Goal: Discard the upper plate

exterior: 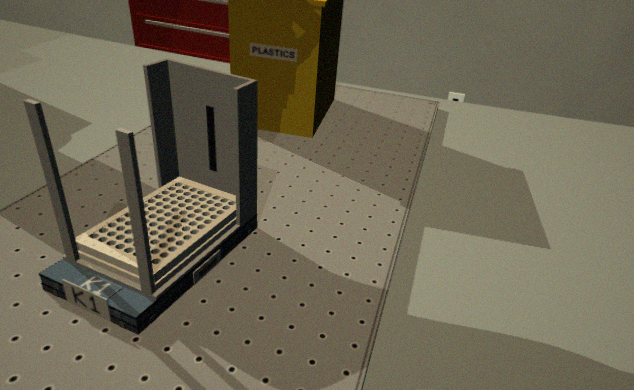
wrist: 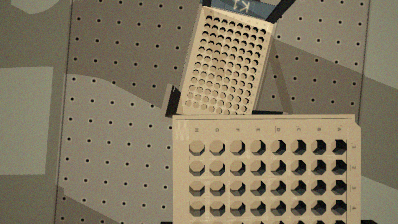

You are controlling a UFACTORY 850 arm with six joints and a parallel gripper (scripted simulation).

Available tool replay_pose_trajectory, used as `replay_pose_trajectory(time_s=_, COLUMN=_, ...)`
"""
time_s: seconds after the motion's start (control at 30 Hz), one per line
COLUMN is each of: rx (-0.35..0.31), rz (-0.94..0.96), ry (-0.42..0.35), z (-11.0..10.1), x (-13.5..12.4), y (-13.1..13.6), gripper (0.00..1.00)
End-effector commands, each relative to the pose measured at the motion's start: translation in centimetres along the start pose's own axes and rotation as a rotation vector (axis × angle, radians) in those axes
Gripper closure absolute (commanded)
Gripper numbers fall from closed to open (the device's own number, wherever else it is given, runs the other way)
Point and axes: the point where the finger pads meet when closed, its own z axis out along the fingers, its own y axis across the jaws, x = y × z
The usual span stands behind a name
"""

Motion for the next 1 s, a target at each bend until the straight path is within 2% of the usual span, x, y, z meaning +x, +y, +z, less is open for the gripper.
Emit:
replay_pose_trajectory(time_s=0.0, rx=-0.001, rz=0.000, ry=0.003, z=0.0, x=-1.1, y=-0.1, gripper=1.00)
replay_pose_trajectory(time_s=0.97, rx=-0.001, rz=0.000, ry=0.003, z=0.4, x=-9.4, y=-0.3, gripper=1.00)
